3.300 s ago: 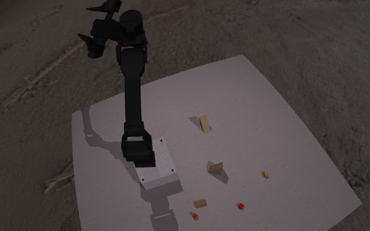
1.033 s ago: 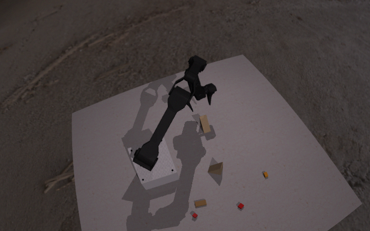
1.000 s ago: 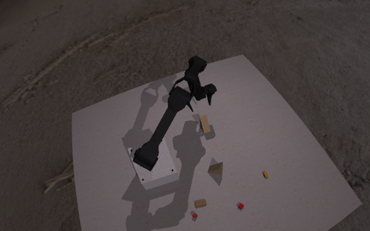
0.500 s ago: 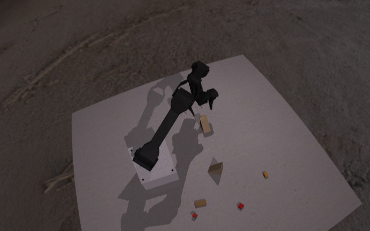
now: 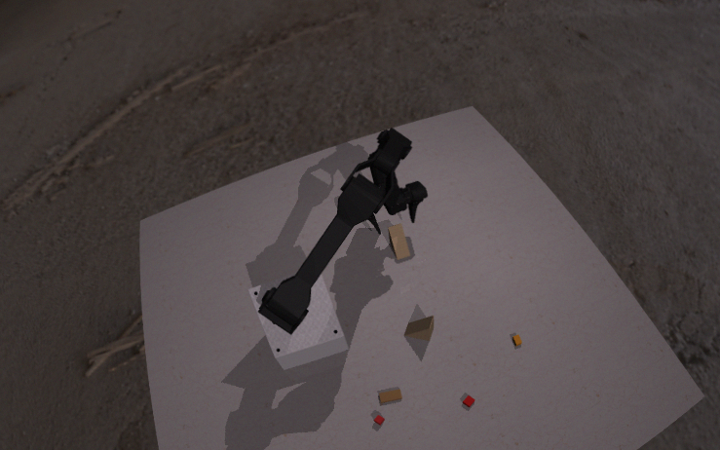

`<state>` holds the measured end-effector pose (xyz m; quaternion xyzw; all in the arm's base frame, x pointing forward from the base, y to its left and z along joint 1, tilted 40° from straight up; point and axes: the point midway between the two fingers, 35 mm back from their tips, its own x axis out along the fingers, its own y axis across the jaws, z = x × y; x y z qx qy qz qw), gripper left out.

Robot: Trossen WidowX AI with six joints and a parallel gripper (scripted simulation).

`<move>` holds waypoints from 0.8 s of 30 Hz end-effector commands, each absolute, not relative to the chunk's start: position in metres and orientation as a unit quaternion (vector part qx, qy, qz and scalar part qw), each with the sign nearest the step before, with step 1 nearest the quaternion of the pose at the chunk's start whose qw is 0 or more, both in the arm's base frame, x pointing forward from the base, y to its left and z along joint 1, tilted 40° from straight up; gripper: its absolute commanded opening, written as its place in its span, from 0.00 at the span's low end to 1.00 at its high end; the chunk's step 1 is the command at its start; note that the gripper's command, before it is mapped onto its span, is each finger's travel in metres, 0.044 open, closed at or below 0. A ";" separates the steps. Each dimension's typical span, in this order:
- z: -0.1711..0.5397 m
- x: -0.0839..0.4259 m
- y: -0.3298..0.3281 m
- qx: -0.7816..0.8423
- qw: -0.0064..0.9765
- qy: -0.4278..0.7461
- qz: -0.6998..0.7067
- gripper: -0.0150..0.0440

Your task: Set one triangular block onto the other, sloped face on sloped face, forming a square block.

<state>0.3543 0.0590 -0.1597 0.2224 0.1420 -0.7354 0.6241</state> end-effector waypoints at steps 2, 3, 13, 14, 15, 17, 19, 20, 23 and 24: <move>-0.163 0.354 0.051 0.222 0.624 0.142 -0.736 1.00; -0.163 0.353 0.050 0.222 0.623 0.142 -0.736 1.00; -0.170 0.350 0.035 0.224 0.619 0.142 -0.740 1.00; -0.171 0.349 0.033 0.224 0.618 0.142 -0.740 1.00; -0.172 0.349 0.032 0.224 0.618 0.142 -0.740 1.00; -0.173 0.348 0.029 0.224 0.617 0.142 -0.741 1.00; -0.174 0.347 0.026 0.225 0.616 0.142 -0.742 1.00; -0.175 0.347 0.025 0.225 0.616 0.142 -0.742 1.00; -0.177 0.345 0.020 0.225 0.614 0.141 -0.743 1.00; -0.177 0.345 0.019 0.226 0.614 0.141 -0.743 1.00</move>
